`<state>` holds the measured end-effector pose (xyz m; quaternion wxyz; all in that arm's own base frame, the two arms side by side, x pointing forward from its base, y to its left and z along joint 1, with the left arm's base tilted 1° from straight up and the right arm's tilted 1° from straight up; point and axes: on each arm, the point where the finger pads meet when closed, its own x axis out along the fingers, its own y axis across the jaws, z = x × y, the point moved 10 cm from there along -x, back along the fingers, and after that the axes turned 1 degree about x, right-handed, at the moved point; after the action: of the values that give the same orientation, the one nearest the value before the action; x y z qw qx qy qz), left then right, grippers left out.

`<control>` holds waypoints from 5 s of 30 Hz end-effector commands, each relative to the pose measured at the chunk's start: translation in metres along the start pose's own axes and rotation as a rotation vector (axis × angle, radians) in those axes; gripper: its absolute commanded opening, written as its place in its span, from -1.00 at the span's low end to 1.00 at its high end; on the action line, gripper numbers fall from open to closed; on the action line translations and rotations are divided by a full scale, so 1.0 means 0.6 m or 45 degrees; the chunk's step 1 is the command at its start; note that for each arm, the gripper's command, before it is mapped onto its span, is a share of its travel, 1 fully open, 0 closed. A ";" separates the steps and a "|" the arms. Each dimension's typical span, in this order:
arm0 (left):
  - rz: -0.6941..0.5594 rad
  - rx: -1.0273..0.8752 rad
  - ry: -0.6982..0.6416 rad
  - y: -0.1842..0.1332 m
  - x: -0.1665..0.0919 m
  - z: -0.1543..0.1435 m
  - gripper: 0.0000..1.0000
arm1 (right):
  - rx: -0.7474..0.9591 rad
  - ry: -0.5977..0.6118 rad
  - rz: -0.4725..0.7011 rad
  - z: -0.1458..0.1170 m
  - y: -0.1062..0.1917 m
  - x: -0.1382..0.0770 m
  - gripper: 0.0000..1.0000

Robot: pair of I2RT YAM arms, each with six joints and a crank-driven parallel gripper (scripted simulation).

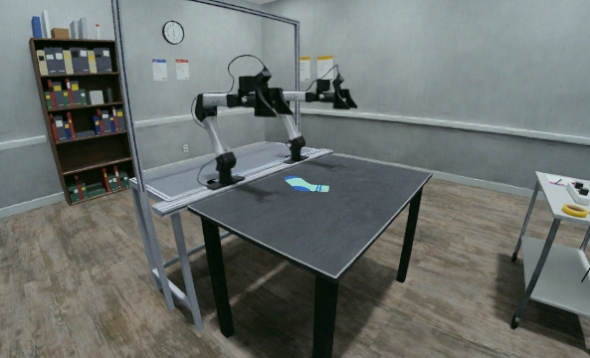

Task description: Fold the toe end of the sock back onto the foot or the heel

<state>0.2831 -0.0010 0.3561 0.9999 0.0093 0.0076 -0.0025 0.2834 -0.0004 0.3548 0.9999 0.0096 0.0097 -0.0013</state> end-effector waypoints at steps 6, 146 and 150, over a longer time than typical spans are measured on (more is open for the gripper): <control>0.007 -0.001 -0.019 0.002 -0.001 0.007 1.00 | -0.002 -0.025 0.003 0.009 0.001 -0.002 1.00; 0.007 -0.001 -0.019 0.002 -0.001 0.007 1.00 | -1.169 1.721 0.952 -0.447 0.460 -0.177 -0.31; 0.007 -0.001 -0.019 0.002 -0.001 0.007 1.00 | -1.168 1.721 0.952 -0.453 0.460 -0.177 -0.31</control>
<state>0.2831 -0.0010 0.3561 0.9999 0.0093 0.0076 -0.0025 0.1698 0.2802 0.1005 0.6177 -0.3877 0.5949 0.3381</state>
